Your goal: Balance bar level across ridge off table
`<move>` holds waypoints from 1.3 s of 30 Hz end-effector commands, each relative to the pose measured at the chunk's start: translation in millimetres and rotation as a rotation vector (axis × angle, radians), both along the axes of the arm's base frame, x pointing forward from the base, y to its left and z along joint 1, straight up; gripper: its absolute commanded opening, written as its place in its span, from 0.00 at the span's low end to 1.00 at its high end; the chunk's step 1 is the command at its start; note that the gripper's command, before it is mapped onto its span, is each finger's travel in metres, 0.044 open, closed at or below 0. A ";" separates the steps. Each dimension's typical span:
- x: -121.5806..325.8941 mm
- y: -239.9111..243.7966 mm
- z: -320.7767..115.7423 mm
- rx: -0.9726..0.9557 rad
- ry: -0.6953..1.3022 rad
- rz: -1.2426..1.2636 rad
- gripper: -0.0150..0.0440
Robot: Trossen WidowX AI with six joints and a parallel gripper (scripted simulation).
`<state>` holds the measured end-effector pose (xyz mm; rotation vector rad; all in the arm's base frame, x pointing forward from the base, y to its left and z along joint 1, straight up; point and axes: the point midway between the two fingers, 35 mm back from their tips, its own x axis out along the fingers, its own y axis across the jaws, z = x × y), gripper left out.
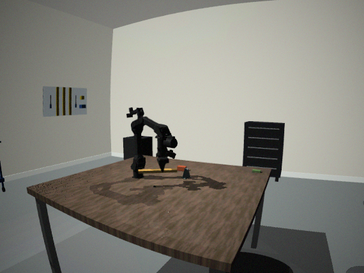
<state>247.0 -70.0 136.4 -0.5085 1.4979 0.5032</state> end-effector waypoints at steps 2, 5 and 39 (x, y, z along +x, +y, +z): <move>-1.6 -0.2 14.3 -0.007 -0.009 0.004 0.25; -3.3 0.3 22.0 -0.007 -0.008 0.004 0.25; 51.9 80.0 34.1 -0.004 -0.013 0.202 0.25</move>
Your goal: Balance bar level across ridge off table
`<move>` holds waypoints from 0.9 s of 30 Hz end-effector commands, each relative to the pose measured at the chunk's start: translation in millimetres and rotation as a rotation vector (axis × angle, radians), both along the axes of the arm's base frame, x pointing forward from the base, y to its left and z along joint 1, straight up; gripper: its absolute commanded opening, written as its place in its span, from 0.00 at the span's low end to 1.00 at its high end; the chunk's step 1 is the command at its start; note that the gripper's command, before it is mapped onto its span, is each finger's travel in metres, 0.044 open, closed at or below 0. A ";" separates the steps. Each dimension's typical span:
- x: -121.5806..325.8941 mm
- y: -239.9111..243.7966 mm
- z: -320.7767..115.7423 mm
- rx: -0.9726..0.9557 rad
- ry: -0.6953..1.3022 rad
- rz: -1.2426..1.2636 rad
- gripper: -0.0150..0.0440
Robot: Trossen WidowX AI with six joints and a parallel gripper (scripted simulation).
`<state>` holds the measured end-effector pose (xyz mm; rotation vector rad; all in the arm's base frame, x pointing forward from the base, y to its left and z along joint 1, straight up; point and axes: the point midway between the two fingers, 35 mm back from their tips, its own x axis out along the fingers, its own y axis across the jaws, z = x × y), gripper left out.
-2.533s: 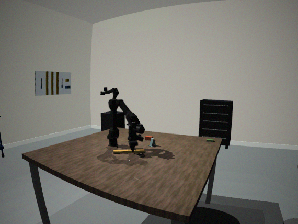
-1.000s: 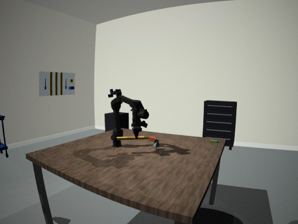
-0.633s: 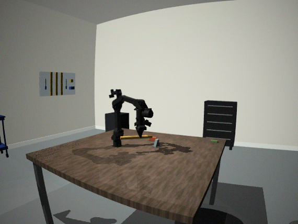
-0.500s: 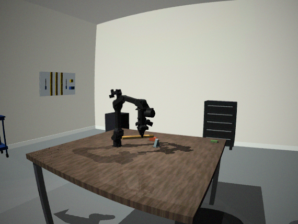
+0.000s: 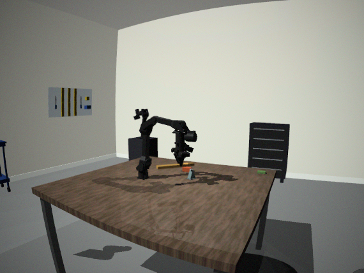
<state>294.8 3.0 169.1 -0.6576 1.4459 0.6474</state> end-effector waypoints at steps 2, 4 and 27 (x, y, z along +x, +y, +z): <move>6.8 13.2 1.7 -0.003 -0.002 0.024 0.25; 9.4 19.6 1.9 -0.003 -0.002 0.037 0.25; 26.5 100.2 2.4 0.000 -0.005 0.182 0.25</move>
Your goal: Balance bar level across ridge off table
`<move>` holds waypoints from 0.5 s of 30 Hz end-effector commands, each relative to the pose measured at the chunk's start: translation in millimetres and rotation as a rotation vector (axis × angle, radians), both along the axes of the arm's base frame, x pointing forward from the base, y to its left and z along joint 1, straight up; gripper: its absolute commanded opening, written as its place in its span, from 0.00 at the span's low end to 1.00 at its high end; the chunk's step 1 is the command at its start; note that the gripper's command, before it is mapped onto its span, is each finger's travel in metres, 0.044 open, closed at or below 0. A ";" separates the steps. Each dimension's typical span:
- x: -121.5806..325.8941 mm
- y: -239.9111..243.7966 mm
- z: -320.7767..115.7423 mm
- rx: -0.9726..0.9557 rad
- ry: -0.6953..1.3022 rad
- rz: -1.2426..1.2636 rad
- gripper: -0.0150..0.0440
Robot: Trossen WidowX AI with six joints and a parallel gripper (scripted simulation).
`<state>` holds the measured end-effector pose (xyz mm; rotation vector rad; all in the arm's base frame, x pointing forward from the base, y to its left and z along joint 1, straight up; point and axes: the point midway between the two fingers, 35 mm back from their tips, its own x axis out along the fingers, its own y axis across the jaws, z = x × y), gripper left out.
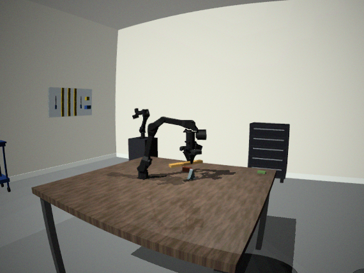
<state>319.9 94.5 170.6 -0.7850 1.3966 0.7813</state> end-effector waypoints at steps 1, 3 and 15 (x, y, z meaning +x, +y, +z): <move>1.6 12.4 0.8 -0.002 -0.003 0.017 0.25; 1.8 19.9 0.6 -0.002 -0.003 0.029 0.25; -1.4 65.0 -0.9 0.000 -0.004 0.102 0.25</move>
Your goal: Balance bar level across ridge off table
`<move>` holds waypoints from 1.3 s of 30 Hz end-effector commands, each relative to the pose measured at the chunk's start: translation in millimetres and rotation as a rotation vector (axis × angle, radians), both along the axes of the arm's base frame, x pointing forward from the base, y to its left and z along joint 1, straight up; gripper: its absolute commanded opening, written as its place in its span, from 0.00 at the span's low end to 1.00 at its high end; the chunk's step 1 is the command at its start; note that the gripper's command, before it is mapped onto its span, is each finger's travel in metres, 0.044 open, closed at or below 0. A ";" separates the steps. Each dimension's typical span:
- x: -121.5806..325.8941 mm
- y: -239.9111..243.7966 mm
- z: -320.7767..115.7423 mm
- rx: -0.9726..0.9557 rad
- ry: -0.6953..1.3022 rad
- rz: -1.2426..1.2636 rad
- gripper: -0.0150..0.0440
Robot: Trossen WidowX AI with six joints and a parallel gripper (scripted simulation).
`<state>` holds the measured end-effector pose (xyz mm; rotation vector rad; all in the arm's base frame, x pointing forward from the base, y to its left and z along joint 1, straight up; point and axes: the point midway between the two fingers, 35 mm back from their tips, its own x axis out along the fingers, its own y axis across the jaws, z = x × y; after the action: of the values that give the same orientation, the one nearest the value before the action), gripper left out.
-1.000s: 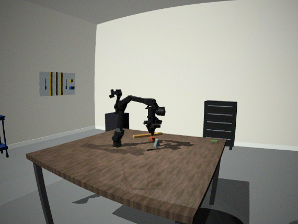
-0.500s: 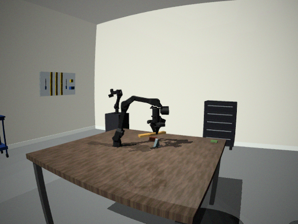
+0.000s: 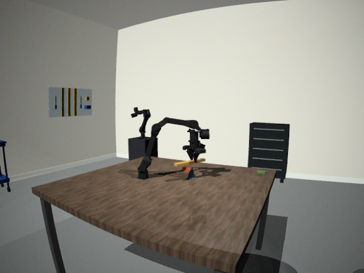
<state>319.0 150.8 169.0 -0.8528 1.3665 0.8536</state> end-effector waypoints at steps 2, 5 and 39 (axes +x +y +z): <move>-1.8 15.9 0.4 -0.002 -0.003 0.021 0.25; -4.3 27.0 -0.1 -0.001 -0.003 0.038 0.25; -6.7 36.9 -44.0 -0.001 -0.003 0.051 0.25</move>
<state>312.0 188.2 127.1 -0.8930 1.3488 0.8950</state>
